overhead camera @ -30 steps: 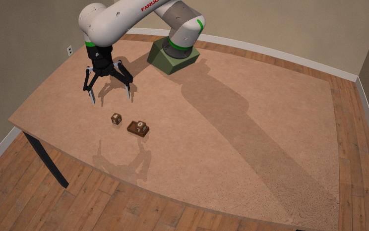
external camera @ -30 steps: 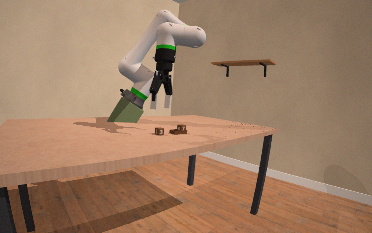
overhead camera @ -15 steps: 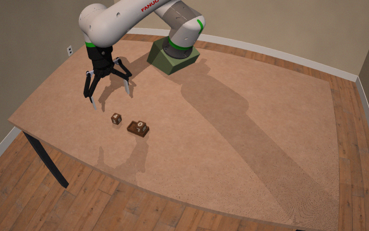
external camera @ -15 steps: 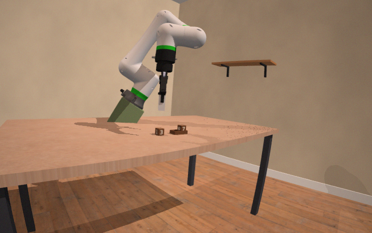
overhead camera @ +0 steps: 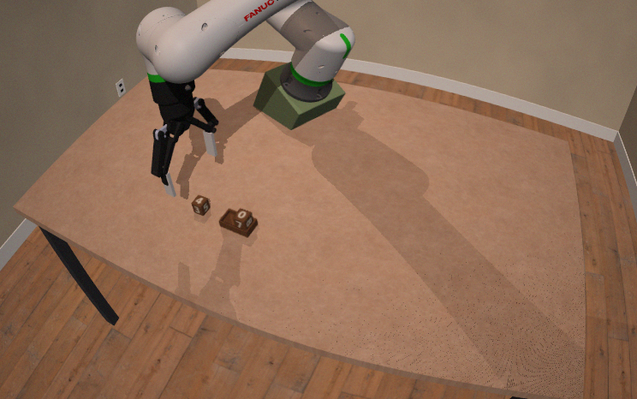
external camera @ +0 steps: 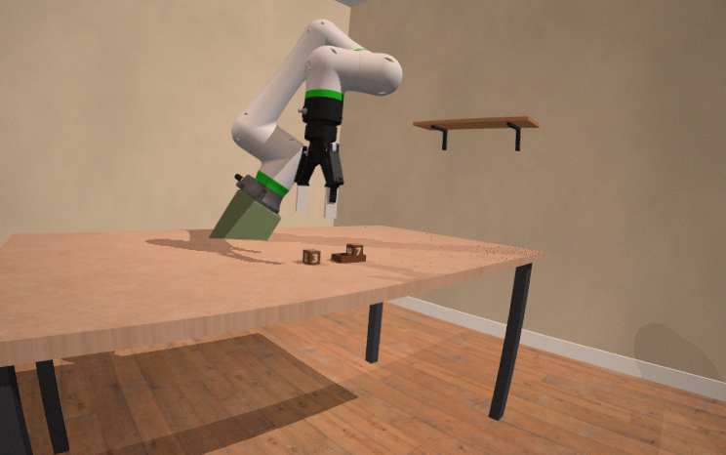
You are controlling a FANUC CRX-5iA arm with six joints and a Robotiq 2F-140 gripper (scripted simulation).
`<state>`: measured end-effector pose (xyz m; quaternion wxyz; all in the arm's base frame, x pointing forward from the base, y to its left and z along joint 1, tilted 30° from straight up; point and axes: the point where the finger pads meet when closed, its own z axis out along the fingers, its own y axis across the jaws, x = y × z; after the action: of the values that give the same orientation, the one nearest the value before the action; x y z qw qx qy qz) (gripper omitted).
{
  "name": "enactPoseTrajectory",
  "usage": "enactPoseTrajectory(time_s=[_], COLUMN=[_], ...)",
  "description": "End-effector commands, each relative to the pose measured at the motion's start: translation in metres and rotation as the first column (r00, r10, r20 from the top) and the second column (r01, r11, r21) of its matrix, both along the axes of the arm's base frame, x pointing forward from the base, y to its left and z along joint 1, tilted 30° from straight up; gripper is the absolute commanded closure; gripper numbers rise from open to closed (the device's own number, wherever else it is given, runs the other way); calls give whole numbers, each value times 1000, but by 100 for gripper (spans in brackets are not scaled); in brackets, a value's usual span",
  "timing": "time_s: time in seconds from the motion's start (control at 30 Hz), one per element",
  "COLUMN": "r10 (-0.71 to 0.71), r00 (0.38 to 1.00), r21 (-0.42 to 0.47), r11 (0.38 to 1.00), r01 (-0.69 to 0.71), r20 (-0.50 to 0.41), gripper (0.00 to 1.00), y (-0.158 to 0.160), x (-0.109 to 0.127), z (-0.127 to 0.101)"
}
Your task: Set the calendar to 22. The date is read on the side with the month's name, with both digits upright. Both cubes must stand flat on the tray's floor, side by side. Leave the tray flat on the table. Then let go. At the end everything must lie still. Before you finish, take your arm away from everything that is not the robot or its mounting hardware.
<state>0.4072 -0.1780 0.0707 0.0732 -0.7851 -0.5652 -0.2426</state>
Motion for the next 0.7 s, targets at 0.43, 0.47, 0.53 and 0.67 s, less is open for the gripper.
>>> enactPoseTrajectory(time_s=[0.43,0.47,0.53,0.67], r10=[62,62,62,62], r00=[997,997,997,997], r21=[-14,-14,-14,-14], r11=[998,998,998,998], r01=[-62,-62,-62,-62], r20=[33,33,33,33], gripper=[71,71,71,71], y=[0,0,0,0], x=[0,0,0,0], z=[0,0,0,0])
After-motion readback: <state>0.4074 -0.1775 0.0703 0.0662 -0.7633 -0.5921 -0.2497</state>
